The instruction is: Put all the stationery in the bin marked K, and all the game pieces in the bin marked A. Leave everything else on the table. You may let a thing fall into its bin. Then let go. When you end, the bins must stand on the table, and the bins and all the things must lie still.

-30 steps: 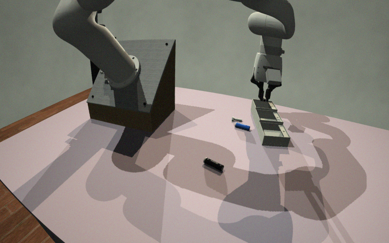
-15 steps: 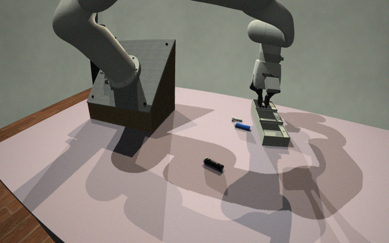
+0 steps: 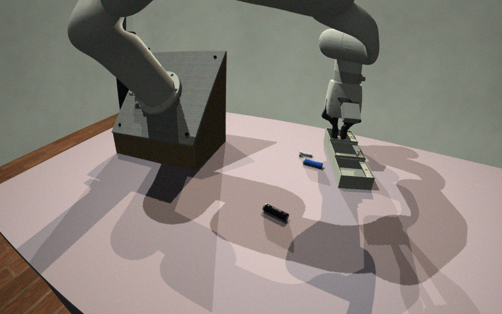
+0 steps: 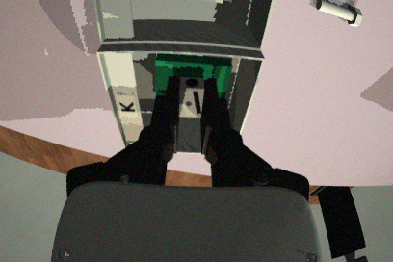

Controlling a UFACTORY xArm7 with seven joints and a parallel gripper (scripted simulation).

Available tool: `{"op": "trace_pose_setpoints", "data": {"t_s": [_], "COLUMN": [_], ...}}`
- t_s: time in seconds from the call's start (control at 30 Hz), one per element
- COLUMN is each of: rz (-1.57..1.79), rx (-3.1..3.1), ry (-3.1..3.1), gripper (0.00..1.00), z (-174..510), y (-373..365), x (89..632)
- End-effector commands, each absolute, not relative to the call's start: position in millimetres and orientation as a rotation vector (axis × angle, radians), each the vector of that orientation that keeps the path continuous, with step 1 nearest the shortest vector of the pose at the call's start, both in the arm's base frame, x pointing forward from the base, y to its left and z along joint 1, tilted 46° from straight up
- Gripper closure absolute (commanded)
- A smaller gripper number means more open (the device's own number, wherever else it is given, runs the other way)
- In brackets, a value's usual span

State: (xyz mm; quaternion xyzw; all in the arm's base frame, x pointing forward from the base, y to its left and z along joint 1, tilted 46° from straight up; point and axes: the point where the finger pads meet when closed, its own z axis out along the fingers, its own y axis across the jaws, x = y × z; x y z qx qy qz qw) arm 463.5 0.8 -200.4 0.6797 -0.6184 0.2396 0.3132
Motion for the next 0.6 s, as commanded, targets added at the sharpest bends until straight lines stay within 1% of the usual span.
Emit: {"op": "trace_pose_setpoints", "data": {"t_s": [0.0,0.03,0.57], "rz": [0.633,0.633,0.633], "rx": [1.797,1.797,1.797], "ry": [-1.633,-1.633,-1.633], "gripper": [1.0,0.71,0.71], "z": [-199.4,-199.4,-199.4], "y": [3.1,3.1,3.1], "x": [464.5,464.5,464.5]}}
